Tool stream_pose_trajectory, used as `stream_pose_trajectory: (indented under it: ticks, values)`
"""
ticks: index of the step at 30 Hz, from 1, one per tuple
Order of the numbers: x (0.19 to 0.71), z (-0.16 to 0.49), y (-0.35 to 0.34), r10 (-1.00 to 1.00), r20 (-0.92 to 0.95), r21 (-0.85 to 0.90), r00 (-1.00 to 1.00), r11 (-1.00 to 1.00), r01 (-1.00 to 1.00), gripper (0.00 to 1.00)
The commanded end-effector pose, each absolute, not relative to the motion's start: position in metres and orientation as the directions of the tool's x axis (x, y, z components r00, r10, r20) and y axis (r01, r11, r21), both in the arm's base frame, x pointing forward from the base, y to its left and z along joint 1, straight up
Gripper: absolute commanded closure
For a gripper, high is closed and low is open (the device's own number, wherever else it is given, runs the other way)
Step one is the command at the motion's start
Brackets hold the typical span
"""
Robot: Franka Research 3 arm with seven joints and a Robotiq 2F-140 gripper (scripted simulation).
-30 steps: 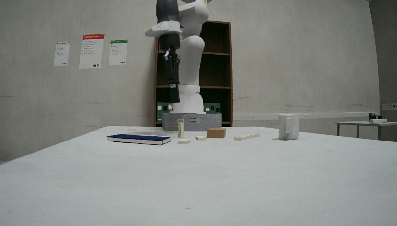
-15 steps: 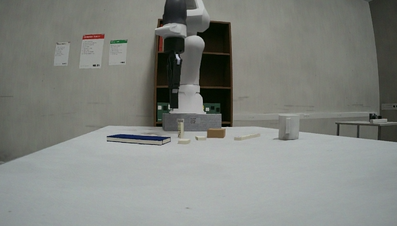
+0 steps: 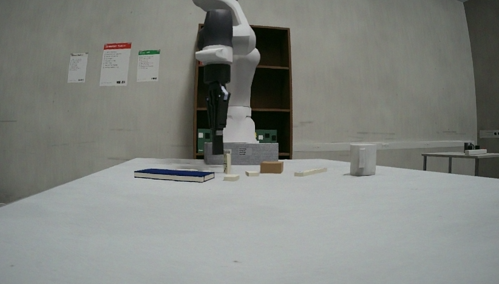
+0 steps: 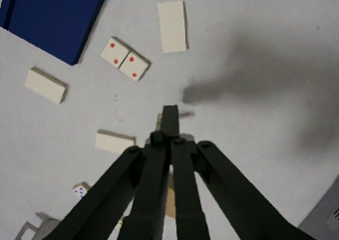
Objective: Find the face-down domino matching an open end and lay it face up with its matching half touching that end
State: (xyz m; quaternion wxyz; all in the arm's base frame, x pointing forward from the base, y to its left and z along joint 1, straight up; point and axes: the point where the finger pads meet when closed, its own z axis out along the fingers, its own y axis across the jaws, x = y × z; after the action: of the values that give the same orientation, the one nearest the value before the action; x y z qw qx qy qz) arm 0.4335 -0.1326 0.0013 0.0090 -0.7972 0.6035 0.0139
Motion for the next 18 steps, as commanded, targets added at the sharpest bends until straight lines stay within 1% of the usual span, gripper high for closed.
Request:
stream_pose_trajectory:
  ticks: [1, 18]
  values:
    - [0.441, -0.002, -0.136, -0.975, -0.005, 0.003, 0.222, -0.222, -0.975, 0.9]
    - [0.438, -0.002, -0.124, -0.975, -0.005, 0.003, 0.222, -0.222, -0.975, 0.9]
